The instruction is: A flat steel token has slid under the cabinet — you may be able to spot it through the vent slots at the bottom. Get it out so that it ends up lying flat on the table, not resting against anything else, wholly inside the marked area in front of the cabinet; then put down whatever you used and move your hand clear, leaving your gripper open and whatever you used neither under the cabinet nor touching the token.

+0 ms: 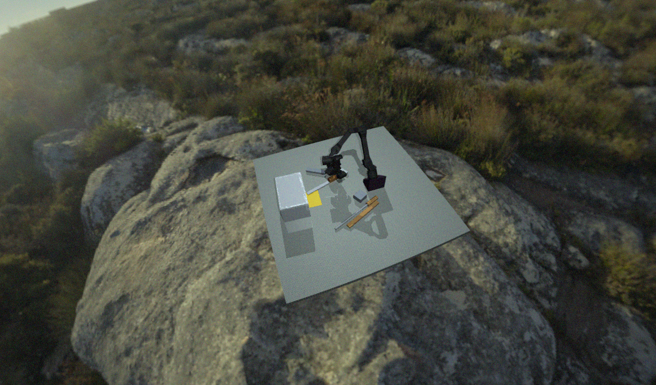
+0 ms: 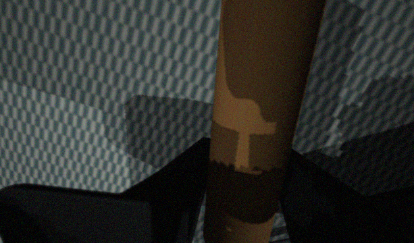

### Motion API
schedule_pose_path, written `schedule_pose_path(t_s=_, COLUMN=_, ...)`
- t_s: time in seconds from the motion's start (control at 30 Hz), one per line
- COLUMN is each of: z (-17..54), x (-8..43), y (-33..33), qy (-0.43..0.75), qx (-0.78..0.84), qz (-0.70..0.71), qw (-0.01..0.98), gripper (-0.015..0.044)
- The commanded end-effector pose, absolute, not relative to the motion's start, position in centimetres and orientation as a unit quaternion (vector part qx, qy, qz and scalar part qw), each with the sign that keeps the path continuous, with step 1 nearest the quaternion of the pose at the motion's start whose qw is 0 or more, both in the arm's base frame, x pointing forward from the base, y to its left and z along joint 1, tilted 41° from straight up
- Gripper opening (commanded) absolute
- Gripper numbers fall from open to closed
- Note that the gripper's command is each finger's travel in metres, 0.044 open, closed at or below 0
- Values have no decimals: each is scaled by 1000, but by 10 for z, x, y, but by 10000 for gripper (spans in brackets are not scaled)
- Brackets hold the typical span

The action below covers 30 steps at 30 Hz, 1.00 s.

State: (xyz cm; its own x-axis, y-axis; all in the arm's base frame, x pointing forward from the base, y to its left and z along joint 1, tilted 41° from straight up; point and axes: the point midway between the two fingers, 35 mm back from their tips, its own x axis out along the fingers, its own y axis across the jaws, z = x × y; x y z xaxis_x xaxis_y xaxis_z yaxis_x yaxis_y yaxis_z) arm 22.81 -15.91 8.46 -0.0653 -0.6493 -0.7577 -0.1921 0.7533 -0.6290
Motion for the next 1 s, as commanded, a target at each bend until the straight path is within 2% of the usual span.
schedule_pose_path(t_s=0.0, z=84, x=235, y=-159, qy=705, qx=-297, qz=-189, qw=615, gripper=0)
schedule_pose_path(t_s=0.97, z=79, x=269, y=-156, qy=705, qx=-295, qz=-191, qw=616, gripper=0)
